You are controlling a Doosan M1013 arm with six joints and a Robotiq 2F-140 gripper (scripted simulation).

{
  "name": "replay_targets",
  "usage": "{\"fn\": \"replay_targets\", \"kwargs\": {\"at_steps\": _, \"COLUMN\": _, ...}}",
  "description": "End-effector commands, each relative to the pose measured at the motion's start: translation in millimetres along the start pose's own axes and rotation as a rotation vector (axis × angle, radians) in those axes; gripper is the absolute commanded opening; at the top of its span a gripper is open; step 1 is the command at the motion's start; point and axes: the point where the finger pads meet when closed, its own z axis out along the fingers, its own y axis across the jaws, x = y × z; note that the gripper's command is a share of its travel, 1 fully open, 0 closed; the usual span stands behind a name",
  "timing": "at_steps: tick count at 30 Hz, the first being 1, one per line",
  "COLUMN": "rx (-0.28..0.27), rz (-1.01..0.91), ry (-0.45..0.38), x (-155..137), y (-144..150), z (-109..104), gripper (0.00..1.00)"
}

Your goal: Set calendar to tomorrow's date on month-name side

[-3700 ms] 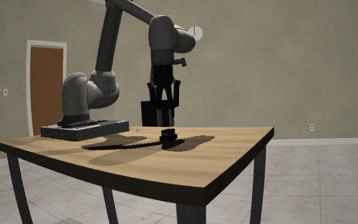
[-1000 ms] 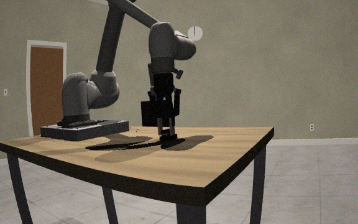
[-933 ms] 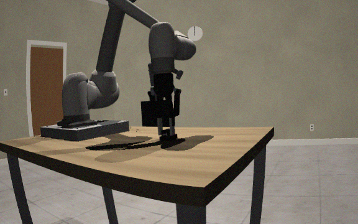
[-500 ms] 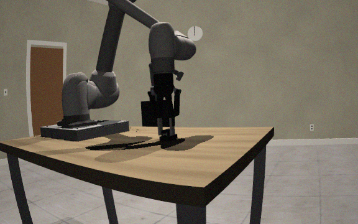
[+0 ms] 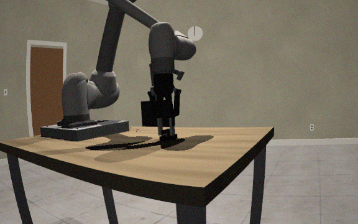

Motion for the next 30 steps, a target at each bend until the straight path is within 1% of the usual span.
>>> {"fn": "replay_targets", "kwargs": {"at_steps": 1, "rx": 0.0, "rz": 0.0, "ry": 0.0, "x": 0.0, "y": 0.0, "z": -0.1, "gripper": 0.28}}
{"fn": "replay_targets", "kwargs": {"at_steps": 5, "rx": 0.0, "rz": 0.0, "ry": 0.0, "x": 0.0, "y": 0.0, "z": -0.1, "gripper": 0.28}}
{"fn": "replay_targets", "kwargs": {"at_steps": 6, "rx": 0.0, "rz": 0.0, "ry": 0.0, "x": 0.0, "y": 0.0, "z": -0.1, "gripper": 0.16}}
{"fn": "replay_targets", "kwargs": {"at_steps": 30, "rx": 0.0, "rz": 0.0, "ry": 0.0, "x": 0.0, "y": 0.0, "z": -0.1, "gripper": 0.16}}
